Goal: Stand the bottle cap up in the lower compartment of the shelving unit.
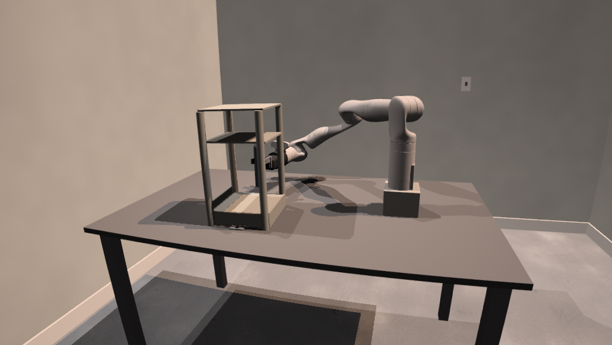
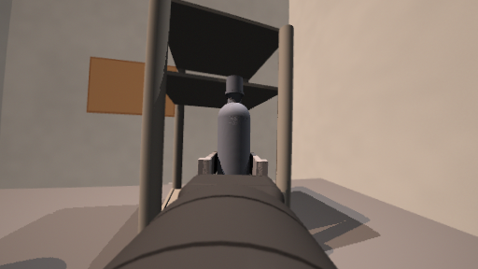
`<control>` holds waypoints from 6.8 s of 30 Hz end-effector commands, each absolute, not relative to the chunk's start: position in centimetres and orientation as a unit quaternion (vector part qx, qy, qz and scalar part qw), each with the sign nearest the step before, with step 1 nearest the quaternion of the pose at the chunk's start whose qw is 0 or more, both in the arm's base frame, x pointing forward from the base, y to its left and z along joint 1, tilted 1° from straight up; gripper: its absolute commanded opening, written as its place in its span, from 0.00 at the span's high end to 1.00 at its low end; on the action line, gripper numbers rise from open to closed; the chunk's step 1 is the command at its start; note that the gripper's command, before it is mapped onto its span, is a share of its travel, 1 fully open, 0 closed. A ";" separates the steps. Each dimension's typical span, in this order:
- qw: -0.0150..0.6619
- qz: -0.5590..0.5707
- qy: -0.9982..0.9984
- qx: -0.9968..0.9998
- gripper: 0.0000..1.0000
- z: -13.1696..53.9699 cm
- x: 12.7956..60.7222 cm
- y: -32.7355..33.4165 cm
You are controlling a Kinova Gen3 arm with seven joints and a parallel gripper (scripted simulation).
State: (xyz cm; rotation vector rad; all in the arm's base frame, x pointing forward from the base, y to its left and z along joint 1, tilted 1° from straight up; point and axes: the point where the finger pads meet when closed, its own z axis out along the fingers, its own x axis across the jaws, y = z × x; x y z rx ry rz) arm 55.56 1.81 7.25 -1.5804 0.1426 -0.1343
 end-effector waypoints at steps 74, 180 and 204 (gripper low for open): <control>0.700 -0.059 0.062 -0.709 1.00 7.4 54.7 10.1; 0.700 -0.059 0.062 -0.709 0.00 5.7 54.7 10.3; 0.700 -0.059 0.062 -0.709 0.00 5.7 54.7 9.9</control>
